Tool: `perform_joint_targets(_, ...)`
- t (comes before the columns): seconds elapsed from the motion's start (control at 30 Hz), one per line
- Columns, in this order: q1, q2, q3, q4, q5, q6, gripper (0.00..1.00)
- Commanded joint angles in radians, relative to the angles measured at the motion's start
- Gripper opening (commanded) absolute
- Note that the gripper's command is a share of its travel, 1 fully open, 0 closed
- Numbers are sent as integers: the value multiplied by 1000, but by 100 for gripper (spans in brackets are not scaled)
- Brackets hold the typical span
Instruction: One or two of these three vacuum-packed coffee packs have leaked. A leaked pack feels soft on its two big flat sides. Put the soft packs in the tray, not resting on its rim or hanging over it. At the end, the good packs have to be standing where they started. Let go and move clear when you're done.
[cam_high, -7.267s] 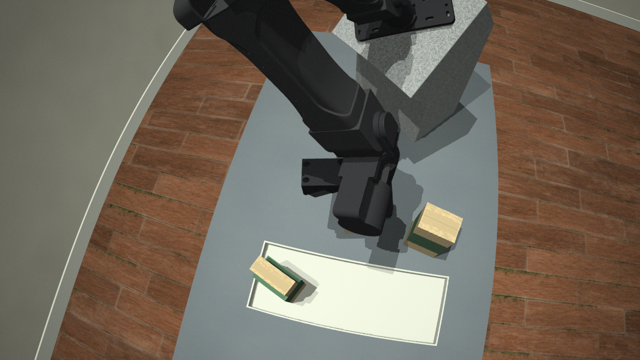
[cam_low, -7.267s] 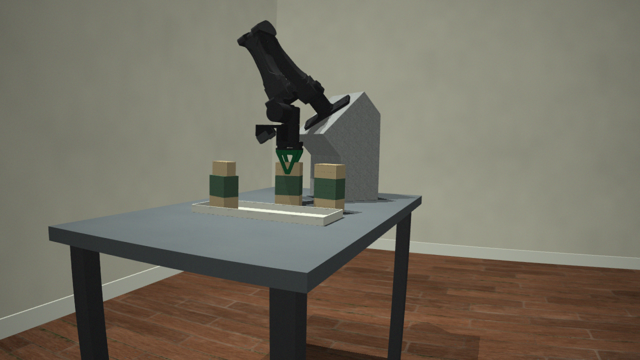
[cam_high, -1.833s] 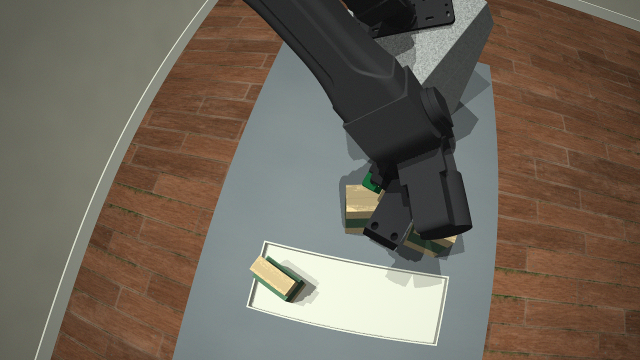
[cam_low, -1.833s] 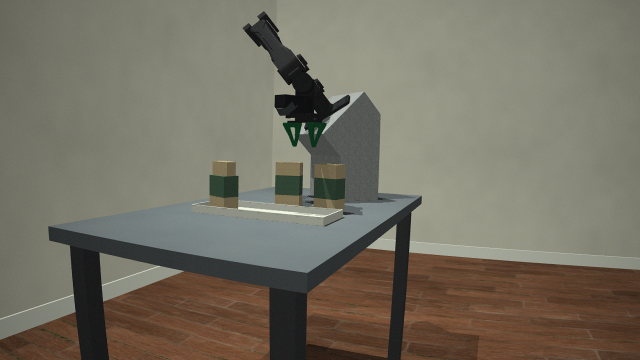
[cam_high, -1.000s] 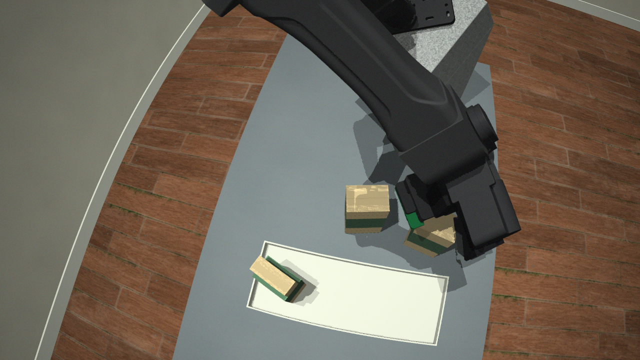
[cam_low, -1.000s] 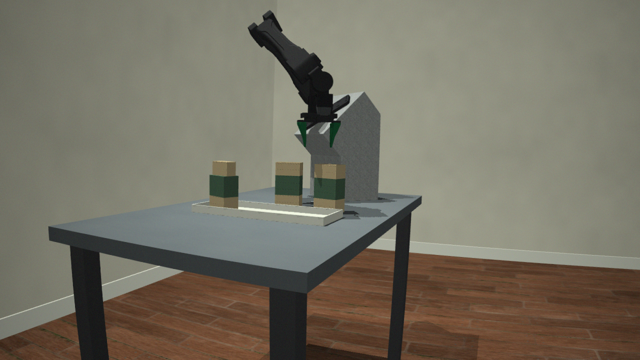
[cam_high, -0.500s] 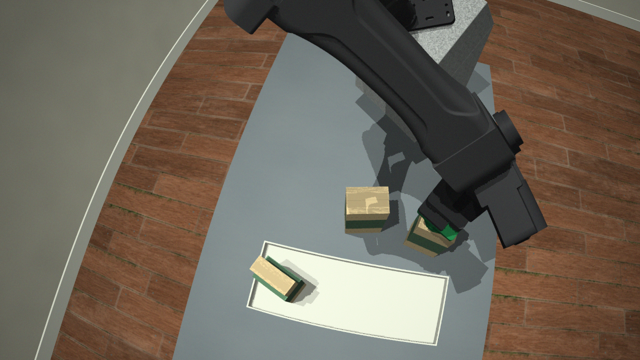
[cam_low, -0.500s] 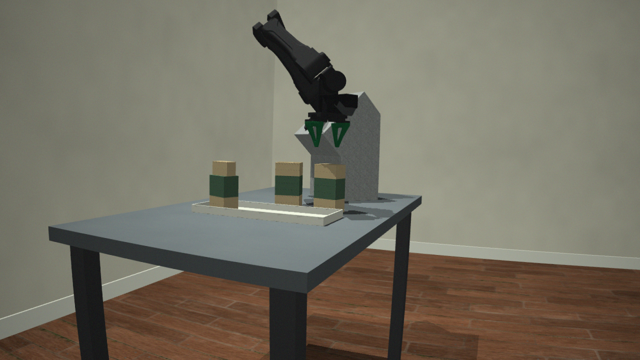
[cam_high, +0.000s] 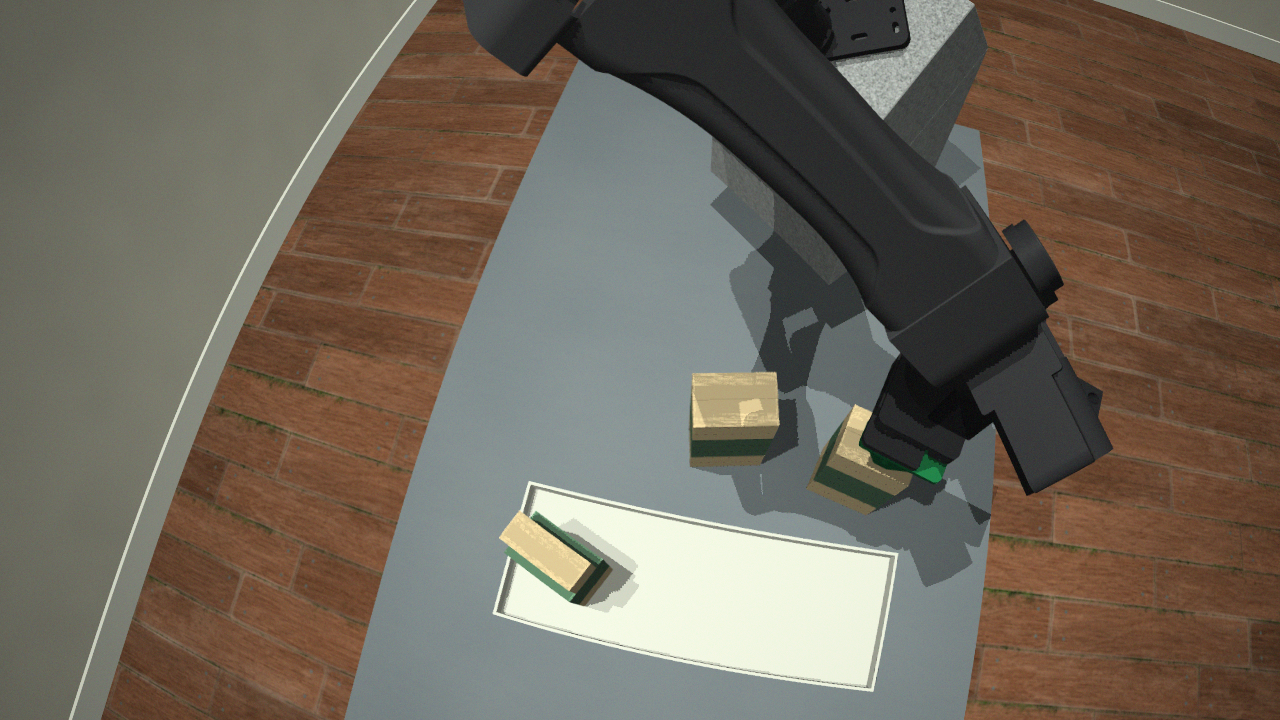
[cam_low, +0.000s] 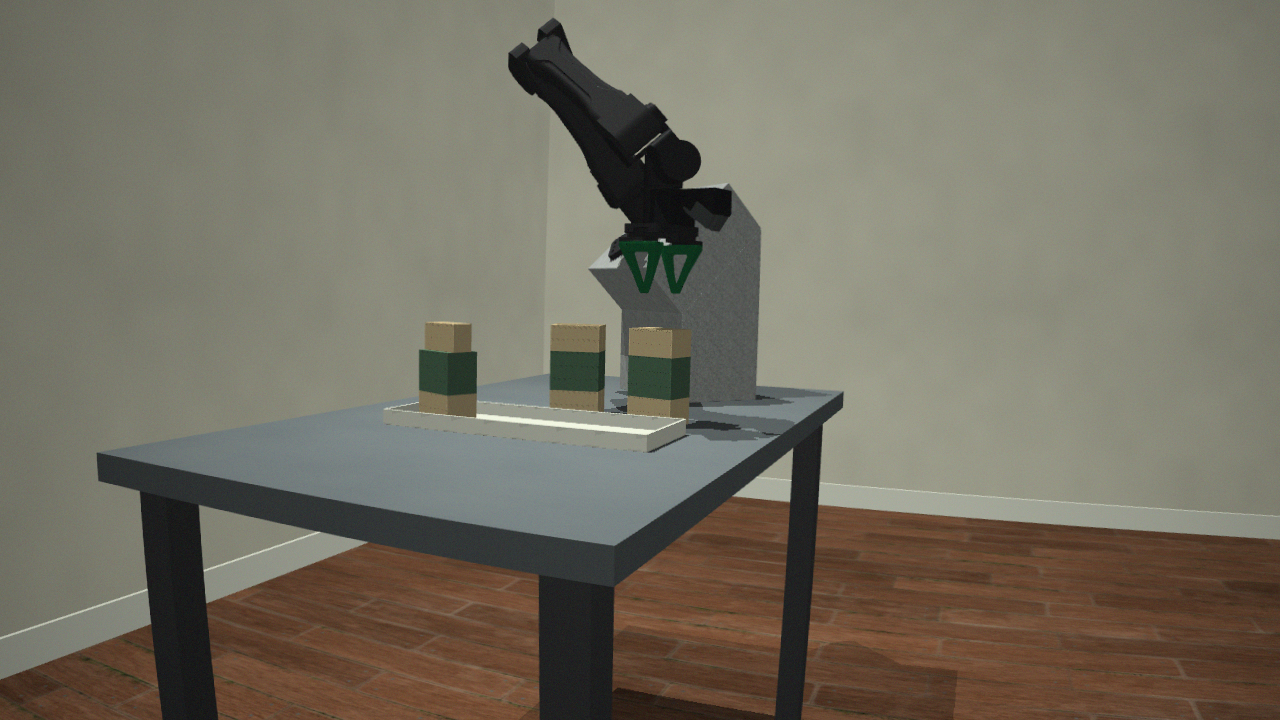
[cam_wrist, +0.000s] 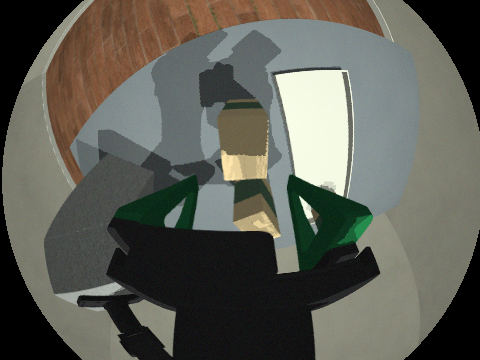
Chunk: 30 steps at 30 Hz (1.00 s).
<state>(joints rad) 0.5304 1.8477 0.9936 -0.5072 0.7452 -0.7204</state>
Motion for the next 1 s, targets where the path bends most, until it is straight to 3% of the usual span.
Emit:
perform_joint_targets(0.0, 21, -6, 17, -1, -1, -20, 79)
perform_joint_targets(0.27, -6, 20, -16, 29, -8, -56, 79)
perform_joint_targets(0.57, -85, 97, -27, 192, -26, -157, 79)
perform_joint_targets(0.67, -67, 63, -27, 201, -28, -162, 79)
perform_joint_targets(0.97, -68, 83, -28, 198, -29, -165, 79)
